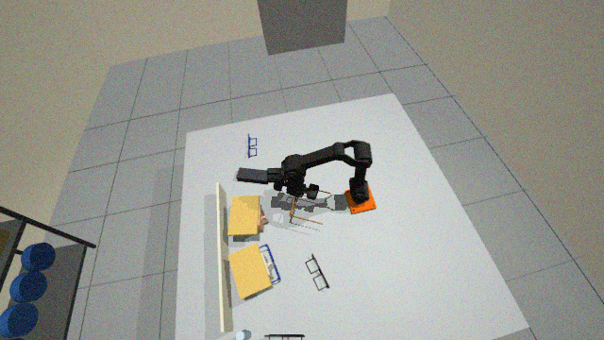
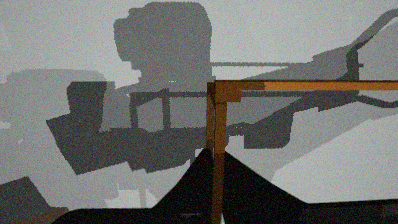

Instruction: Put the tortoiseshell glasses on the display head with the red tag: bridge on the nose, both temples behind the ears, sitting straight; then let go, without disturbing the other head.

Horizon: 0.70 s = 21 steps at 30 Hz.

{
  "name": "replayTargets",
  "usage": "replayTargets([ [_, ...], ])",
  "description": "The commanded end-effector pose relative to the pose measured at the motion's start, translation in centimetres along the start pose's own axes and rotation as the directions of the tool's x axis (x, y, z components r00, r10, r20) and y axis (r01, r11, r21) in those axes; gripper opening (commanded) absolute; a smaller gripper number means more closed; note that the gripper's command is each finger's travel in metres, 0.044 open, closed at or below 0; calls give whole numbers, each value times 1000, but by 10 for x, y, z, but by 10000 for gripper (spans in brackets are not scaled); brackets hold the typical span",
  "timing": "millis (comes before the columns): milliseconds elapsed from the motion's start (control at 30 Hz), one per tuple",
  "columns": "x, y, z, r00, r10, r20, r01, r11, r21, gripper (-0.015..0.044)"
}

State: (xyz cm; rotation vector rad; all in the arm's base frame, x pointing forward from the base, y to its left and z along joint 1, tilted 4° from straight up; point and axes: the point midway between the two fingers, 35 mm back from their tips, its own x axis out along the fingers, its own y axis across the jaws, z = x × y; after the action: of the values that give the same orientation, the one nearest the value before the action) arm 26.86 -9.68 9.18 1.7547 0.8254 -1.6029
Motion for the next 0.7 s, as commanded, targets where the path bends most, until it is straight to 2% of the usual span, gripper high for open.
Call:
replayTargets([
  [0,5,-1,0,1000,-2,1,2,1000,5,0],
  [667,21,-2,1,1000,-2,1,2,1000,5,0],
])
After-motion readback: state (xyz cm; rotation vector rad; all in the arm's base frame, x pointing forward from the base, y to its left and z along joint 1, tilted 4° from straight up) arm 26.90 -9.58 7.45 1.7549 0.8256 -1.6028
